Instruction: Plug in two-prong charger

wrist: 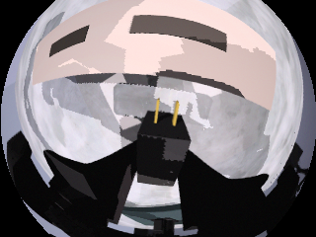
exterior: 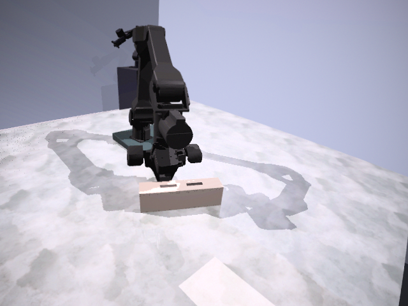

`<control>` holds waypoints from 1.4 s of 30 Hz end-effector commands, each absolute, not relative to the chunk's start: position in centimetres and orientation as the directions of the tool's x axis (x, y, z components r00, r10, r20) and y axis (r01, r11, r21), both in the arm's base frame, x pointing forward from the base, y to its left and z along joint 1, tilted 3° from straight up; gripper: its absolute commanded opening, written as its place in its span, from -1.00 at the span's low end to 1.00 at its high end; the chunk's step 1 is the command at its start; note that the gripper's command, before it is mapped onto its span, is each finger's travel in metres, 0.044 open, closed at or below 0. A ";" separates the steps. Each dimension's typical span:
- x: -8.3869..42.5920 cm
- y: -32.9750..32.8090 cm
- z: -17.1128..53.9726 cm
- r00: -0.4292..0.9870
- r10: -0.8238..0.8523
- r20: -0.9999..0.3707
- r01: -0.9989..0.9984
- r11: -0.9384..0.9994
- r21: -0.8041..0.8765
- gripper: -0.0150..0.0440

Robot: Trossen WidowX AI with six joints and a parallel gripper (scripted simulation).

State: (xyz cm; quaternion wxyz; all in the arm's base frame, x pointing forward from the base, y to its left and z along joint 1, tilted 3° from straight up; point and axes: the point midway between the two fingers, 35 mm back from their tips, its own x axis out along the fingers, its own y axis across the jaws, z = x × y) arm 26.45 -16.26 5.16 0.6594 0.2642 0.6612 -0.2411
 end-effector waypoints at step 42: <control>27.6 -17.0 5.4 0.013 0.036 -0.999 0.675 0.737 0.035 -0.49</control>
